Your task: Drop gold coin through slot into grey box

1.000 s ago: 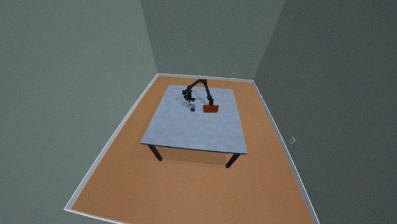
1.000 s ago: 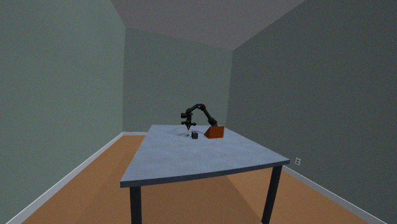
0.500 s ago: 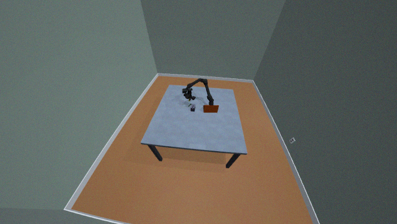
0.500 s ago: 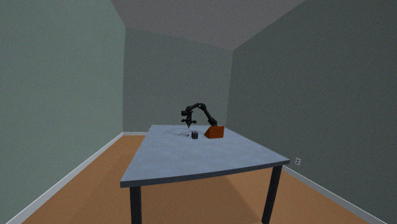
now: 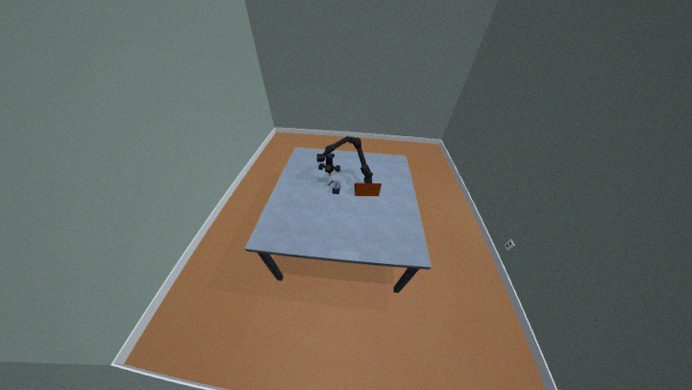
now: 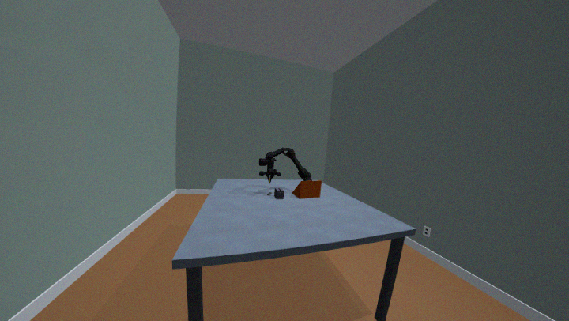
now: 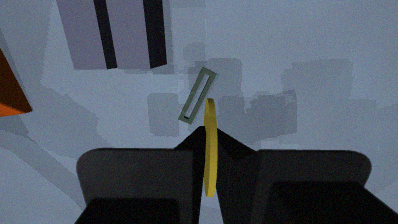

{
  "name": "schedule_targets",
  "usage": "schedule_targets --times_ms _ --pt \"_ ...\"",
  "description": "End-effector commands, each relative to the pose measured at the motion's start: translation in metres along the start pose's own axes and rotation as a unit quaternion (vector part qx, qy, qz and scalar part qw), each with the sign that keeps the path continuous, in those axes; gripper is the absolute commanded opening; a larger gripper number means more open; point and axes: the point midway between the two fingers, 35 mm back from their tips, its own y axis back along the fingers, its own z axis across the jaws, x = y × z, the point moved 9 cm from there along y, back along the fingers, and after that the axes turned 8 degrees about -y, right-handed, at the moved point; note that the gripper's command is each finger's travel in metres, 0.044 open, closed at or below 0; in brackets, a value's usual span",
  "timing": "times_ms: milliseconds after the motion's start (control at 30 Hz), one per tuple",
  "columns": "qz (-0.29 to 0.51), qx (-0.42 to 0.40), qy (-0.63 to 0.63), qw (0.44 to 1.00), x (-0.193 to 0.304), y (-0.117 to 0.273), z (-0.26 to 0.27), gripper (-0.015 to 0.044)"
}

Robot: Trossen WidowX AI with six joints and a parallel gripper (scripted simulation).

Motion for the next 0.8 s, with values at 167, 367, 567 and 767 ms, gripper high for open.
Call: schedule_targets --times_ms 167,367,567,767 --pt "-0.001 0.001 0.016 1.0 -0.007 0.001 0.004 0.0" --pt "-0.003 0.0 0.016 1.0 -0.018 0.002 0.015 0.0" --pt "-0.004 0.0 0.017 1.0 -0.03 0.002 0.026 0.0" --pt "-0.005 -0.001 0.017 1.0 -0.04 0.002 0.037 0.0"
